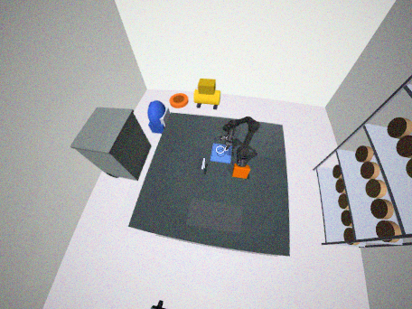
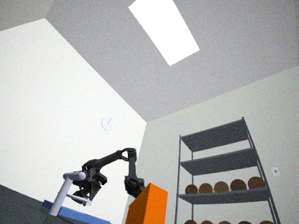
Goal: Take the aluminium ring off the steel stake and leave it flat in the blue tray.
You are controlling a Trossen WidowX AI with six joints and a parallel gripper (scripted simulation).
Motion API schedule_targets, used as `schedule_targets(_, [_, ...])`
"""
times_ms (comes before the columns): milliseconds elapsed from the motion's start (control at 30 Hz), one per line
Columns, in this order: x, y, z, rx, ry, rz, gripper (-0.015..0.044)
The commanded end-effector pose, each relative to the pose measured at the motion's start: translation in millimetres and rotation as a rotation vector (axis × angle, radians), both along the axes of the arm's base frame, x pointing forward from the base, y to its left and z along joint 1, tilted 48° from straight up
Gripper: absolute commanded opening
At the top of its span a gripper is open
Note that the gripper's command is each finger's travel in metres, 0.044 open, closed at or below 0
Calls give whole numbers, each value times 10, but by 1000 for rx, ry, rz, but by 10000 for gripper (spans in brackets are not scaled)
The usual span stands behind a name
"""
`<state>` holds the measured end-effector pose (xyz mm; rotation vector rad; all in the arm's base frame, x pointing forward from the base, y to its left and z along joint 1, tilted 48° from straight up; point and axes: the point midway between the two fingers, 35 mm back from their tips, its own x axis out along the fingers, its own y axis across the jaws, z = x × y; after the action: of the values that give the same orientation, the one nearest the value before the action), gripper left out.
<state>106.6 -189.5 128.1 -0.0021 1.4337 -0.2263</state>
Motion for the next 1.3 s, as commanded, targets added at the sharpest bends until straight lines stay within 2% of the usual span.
schedule_targets(0, [-22,-101,-90,4,-3,6,0])
schedule_targets(167, [-45,-189,-174,4,-3,6,0])
schedule_targets(733, [-4,-103,-54,-2,2,-1,440])
schedule_targets(933, [106,535,515,1,-2,1,440])
schedule_targets(1267, [132,514,535,-12,-21,15,440])
